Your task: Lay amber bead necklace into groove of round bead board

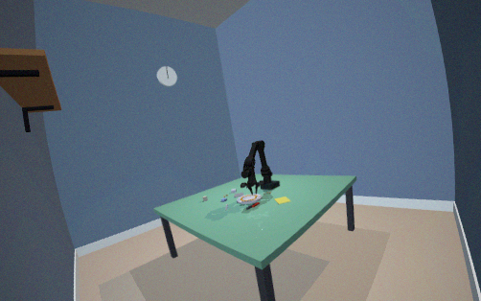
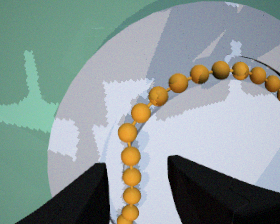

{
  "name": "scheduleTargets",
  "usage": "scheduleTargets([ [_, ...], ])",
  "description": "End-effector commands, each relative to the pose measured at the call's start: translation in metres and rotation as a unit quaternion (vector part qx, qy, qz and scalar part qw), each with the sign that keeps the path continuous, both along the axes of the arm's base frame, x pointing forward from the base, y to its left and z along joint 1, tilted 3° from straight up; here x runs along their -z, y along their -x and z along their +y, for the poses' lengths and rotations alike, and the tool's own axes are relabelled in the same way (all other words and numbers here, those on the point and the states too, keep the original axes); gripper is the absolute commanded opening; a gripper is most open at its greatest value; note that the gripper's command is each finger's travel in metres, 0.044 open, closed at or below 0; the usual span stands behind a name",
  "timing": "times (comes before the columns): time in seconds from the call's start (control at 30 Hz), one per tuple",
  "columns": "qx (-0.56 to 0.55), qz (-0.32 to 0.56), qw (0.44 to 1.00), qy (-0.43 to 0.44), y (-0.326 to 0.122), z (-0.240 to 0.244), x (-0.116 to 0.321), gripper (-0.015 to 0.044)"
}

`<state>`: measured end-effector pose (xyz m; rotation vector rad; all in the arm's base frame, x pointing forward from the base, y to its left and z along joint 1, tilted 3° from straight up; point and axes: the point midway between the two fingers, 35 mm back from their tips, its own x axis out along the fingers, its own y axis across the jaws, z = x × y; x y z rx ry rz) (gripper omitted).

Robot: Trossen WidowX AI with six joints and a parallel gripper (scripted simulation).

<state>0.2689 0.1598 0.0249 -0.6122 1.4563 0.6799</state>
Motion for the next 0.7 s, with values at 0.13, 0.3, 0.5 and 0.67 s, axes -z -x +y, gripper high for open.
scheduleTargets([
  [0.13, 0.002, 0.006, 1.0, 0.004, 0.003, -0.001, 0.014, 0.012],
  [0.3, 0.003, 0.008, 1.0, 0.005, 0.004, -0.002, 0.022, 0.012],
  [0.5, 0.003, 0.01, 1.0, 0.007, 0.005, -0.002, 0.029, 0.012],
  [0.67, 0.0, 0.007, 1.0, 0.004, 0.003, -0.001, 0.027, 0.0094],
])
